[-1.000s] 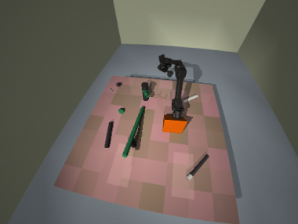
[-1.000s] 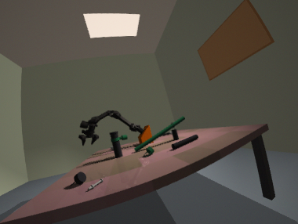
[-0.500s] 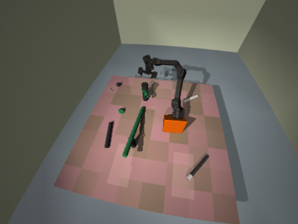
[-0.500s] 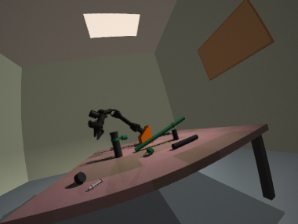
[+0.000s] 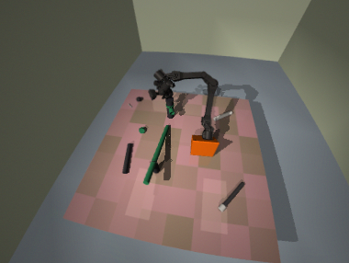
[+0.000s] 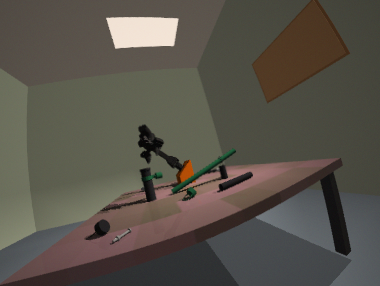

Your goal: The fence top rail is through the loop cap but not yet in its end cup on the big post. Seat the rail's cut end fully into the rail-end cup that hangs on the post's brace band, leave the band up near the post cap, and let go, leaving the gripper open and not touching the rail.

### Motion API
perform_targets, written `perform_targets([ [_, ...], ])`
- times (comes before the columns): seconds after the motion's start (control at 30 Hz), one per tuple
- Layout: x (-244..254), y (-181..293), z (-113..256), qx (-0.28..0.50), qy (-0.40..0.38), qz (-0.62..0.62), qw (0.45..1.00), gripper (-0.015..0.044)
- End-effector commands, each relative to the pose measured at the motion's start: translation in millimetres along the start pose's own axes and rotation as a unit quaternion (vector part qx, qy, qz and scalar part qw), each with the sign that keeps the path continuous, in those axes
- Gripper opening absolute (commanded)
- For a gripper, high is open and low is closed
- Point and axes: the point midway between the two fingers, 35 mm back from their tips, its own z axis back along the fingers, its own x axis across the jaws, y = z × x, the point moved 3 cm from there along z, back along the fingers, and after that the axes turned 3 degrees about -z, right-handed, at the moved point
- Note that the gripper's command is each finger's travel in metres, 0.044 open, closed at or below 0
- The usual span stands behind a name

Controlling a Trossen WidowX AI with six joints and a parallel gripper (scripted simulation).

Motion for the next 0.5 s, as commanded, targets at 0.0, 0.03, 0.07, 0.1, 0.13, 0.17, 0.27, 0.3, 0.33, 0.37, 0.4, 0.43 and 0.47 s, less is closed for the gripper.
perform_targets([
  [0.0, 31.4, 62.1, 9.9, 0.031, -0.003, 0.113, 0.993, 0.044],
  [0.03, 36.8, 75.7, 13.7, 0.035, -0.003, 0.138, 0.99, 0.044],
  [0.07, 41.6, 89.5, 17.9, 0.037, -0.004, 0.164, 0.986, 0.044],
  [0.1, 45.7, 103.4, 22.3, 0.039, -0.004, 0.19, 0.981, 0.044],
  [0.13, 49.1, 117.4, 27.1, 0.04, -0.004, 0.218, 0.975, 0.044],
  [0.17, 51.8, 131.5, 32.1, 0.039, -0.004, 0.246, 0.968, 0.044],
  [0.27, 55.2, 173.5, 48.4, 0.029, -0.004, 0.334, 0.942, 0.044],
  [0.3, 55.0, 183.3, 52.5, 0.025, -0.003, 0.356, 0.934, 0.044],
  [0.33, 54.7, 188.4, 54.6, 0.022, -0.003, 0.367, 0.93, 0.044],
  [0.37, 54.6, 189.7, 55.2, 0.022, -0.003, 0.37, 0.929, 0.044],
  [0.4, 54.6, 189.7, 55.2, 0.022, -0.003, 0.37, 0.929, 0.044],
  [0.43, 54.6, 189.7, 55.2, 0.022, -0.003, 0.37, 0.929, 0.044],
  [0.47, 54.6, 189.7, 55.2, 0.022, -0.003, 0.37, 0.929, 0.044],
])
